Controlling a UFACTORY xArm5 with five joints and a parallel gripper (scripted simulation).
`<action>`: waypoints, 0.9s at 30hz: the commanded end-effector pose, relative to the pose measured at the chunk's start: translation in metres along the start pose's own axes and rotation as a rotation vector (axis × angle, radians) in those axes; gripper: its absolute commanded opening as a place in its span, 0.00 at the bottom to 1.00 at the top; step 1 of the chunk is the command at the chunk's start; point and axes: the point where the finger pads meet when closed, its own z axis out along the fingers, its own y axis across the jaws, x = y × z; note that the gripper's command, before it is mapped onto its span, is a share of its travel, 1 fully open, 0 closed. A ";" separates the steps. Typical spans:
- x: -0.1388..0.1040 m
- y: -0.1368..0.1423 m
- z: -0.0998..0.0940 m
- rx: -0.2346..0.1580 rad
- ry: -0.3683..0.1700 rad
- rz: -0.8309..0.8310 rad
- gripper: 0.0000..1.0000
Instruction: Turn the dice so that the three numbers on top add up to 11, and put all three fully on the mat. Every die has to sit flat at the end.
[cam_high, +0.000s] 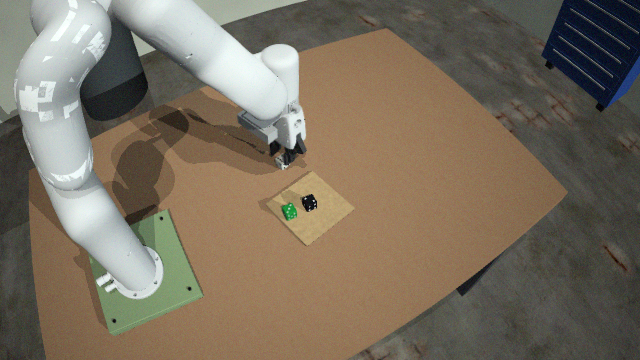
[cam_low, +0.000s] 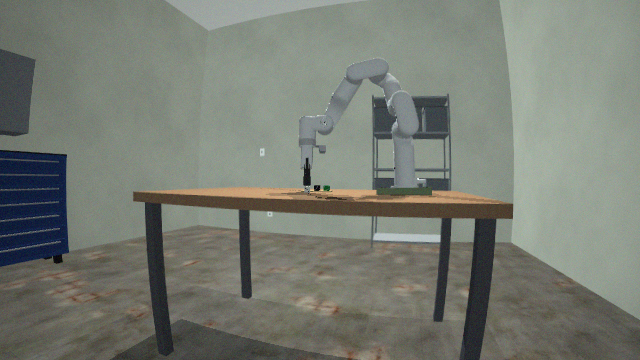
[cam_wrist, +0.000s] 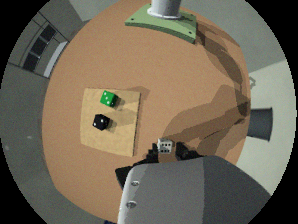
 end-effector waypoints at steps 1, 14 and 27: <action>-0.001 0.000 -0.001 0.000 -0.004 0.000 0.42; -0.001 0.000 0.001 0.000 -0.004 0.000 0.42; -0.001 -0.001 0.022 0.000 -0.004 0.000 0.42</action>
